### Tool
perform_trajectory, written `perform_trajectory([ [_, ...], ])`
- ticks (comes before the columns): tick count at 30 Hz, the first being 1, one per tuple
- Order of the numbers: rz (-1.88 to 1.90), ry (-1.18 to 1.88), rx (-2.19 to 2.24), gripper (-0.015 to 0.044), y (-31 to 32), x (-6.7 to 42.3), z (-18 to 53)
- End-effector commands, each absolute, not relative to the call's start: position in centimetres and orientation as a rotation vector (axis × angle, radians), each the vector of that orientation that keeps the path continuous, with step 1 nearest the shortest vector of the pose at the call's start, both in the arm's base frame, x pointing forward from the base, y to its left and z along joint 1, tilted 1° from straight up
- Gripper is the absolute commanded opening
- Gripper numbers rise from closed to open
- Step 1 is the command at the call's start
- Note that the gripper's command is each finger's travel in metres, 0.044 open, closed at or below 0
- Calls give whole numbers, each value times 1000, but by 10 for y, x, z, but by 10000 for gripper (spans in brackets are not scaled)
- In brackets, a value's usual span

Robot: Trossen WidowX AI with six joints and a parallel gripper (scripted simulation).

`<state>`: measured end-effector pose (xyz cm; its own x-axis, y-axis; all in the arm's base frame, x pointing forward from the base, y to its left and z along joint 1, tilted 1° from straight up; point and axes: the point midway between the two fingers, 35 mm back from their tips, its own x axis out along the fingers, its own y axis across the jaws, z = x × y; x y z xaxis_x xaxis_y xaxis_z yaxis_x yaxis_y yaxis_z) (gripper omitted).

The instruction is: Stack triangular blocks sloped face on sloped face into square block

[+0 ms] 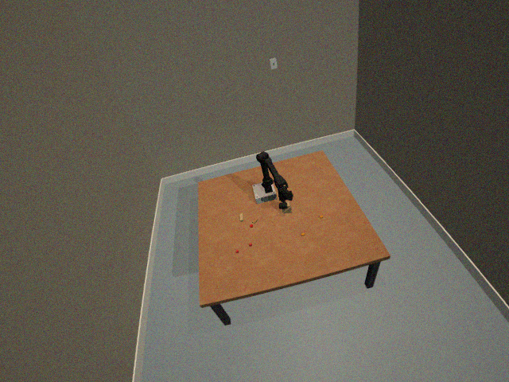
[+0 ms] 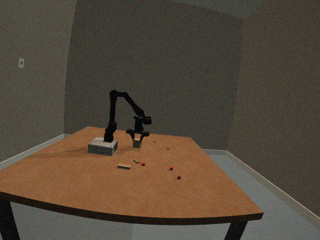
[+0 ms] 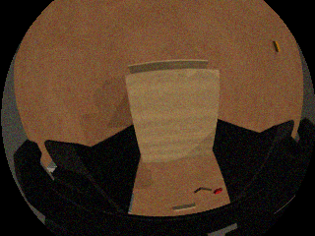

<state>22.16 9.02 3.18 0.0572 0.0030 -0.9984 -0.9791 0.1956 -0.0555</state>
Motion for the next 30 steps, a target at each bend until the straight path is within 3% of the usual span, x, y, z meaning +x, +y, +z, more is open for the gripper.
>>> perform_trajectory([
  [1,1020,1252,-1084,0,90,222,29],
  [30,1019,1253,-1084,0,94,222,20],
])
